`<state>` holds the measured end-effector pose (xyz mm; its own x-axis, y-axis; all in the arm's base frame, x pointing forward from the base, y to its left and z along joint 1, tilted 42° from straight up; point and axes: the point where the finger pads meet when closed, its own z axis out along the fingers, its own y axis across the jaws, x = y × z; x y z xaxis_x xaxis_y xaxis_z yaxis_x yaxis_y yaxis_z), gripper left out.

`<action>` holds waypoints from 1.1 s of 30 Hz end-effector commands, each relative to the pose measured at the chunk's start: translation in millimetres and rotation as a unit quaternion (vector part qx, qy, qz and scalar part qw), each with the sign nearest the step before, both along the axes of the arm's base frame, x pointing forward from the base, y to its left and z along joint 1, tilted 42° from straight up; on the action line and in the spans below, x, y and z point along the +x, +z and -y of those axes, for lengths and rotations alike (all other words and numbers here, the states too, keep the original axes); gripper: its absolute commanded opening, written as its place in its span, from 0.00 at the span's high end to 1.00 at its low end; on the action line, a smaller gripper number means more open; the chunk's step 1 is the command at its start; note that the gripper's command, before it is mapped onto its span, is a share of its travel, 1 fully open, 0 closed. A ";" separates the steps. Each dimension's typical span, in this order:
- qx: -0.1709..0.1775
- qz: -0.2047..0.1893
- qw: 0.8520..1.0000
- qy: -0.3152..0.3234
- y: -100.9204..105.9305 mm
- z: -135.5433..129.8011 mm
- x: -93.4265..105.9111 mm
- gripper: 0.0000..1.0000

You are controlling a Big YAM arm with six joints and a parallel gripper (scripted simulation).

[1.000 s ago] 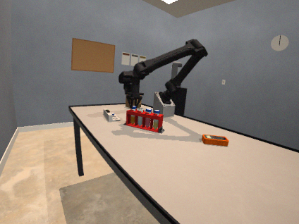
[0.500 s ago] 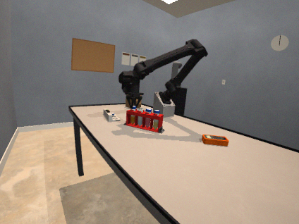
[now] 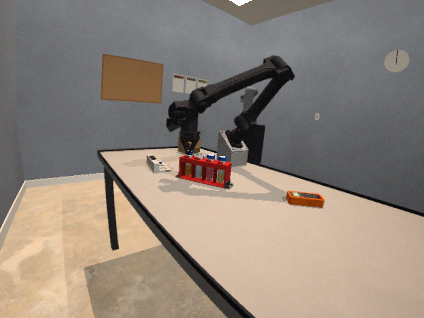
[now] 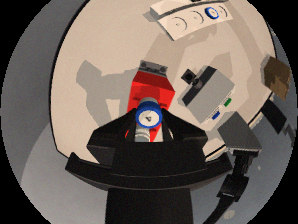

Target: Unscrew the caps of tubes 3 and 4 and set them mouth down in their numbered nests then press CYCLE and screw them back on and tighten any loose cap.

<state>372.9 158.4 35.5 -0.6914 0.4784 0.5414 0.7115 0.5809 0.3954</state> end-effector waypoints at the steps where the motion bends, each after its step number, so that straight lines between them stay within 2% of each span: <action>1: 0.017 0.095 0.991 0.093 8.1 1.5 10.8 1.00; 2: 0.020 0.119 0.987 0.106 14.4 6.9 20.2 1.00; 3: 0.022 0.132 0.983 0.123 13.7 7.0 20.1 1.00; 5: 0.022 0.132 0.983 0.123 13.7 7.0 20.1 1.00; 7: 0.028 0.166 0.972 0.161 13.1 7.2 20.0 1.00; 17: 0.052 0.303 0.896 0.319 11.6 6.9 19.5 1.00; 20: 0.058 0.345 0.862 0.366 11.7 7.0 19.6 1.00; 22: 0.058 0.345 0.862 0.366 11.7 7.0 19.6 1.00; 28: 0.072 0.427 0.775 0.460 11.8 7.2 19.7 1.00; 33: 0.081 0.480 0.700 0.522 11.7 7.5 19.7 1.00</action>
